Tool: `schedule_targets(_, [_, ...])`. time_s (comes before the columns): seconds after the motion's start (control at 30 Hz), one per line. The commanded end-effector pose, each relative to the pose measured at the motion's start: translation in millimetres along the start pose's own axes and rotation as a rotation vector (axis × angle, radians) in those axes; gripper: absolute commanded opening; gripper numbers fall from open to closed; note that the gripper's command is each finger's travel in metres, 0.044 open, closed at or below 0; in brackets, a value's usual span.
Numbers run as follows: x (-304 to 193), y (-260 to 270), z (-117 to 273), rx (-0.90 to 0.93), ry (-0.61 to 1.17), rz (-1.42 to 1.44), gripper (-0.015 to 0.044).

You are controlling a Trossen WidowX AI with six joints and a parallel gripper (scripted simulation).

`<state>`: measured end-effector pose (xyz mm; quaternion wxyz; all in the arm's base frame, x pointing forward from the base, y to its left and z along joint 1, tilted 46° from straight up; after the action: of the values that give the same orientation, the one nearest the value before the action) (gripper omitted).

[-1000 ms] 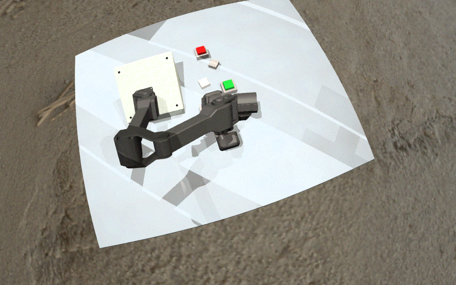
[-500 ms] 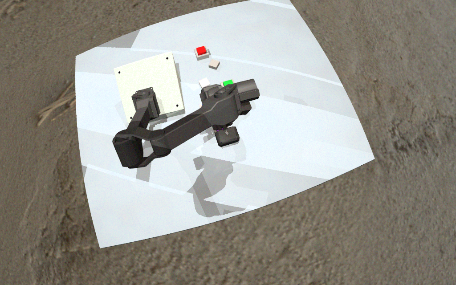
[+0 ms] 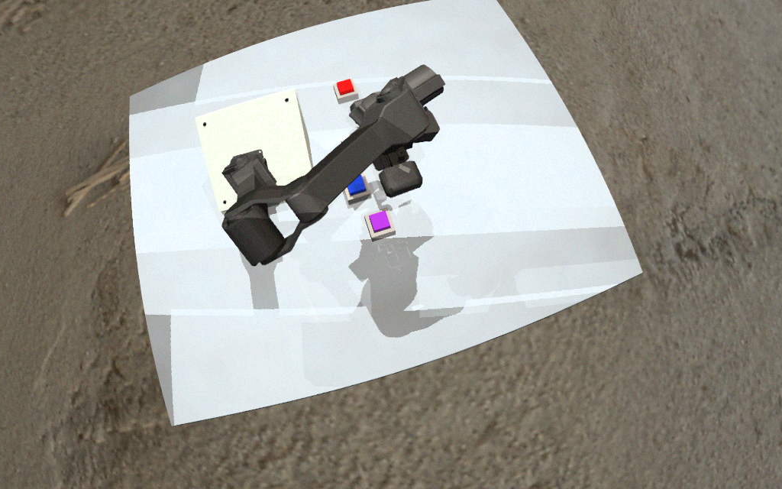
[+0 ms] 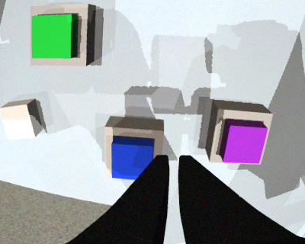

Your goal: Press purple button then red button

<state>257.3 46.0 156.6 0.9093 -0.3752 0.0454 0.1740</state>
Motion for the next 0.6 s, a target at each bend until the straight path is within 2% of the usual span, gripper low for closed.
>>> schedule_targets(0.0, [21.7, 35.8, 4.8, 0.011, -0.010, 0.022, 0.0020])
schedule_targets(0.27, [64.6, 153.2, 8.0, 0.031, 0.000, -0.013, 0.0020])
schedule_targets(0.43, [67.6, 235.7, -2.2, 0.016, 0.017, -0.044, 0.0020])
schedule_targets(0.57, [63.5, 269.1, -10.0, 0.004, 0.025, -0.059, 0.0020])
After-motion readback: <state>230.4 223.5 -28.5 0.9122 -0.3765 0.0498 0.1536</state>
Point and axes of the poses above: the point midway between the two fingers, 35 mm back from their tips, its own z axis back along the fingers, its own y axis across the jaws, x = y × z, the point moved 7 cm from there along z, back along the fingers, and after that the axes turned 12 degrees about z, right-handed, at the moved point
